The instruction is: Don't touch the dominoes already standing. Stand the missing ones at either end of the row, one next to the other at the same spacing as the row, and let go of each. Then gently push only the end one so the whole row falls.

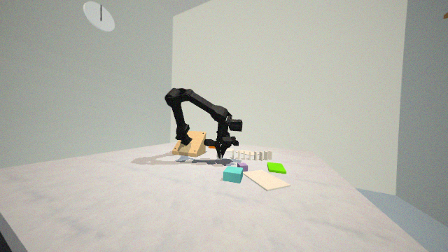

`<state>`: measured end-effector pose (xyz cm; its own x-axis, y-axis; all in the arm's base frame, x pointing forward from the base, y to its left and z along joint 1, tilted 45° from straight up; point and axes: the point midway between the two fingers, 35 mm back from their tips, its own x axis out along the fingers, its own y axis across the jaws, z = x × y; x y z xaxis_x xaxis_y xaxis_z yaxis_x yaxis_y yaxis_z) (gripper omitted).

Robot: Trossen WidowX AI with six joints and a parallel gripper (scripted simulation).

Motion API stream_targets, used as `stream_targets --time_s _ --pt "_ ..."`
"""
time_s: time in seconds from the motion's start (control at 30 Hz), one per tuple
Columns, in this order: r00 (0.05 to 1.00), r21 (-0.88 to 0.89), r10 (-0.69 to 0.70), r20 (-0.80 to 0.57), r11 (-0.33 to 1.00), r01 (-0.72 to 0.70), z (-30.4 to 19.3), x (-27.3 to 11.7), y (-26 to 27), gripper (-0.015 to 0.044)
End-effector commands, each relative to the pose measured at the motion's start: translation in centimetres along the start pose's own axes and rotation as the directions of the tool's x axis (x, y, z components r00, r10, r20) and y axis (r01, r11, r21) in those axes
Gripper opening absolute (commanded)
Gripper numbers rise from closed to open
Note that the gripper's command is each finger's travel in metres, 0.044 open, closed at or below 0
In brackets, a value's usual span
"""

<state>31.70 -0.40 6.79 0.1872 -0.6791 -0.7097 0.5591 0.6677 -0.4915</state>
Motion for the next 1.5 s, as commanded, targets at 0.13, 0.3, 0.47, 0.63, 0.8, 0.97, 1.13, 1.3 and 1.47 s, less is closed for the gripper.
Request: stream_targets --time_s 0.13,0.3,0.47,0.63,0.8,0.97,1.13,1.3,1.47 --pt "0.999 -0.058 0.029 0.025 0.998 -0.028 0.2 -9.3 -0.8 0.0026" --pt "0.999 -0.106 0.030 0.025 0.994 -0.027 0.3 -9.3 -1.5 0.0026" --pt "0.999 -0.452 0.030 0.023 0.892 -0.016 0.9 -9.3 -6.4 0.0026" --pt "0.999 -0.748 0.026 0.025 0.663 0.001 0.6 -9.1 -11.4 0.0026" --pt "0.999 -0.816 0.024 0.026 0.578 0.007 0.3 -9.0 -12.7 0.0026" --pt "0.999 -0.816 0.024 0.026 0.578 0.007 0.3 -9.0 -12.7 0.0026" --pt "0.999 -0.815 0.043 -0.004 0.578 -0.028 0.0 -8.5 -12.6 0.0026" --pt "0.989 -0.805 0.112 -0.097 0.575 -0.144 -1.1 -7.2 -12.3 0.0026" --pt "0.966 -0.786 0.193 -0.172 0.565 -0.253 -2.1 -6.1 -11.9 0.0026"
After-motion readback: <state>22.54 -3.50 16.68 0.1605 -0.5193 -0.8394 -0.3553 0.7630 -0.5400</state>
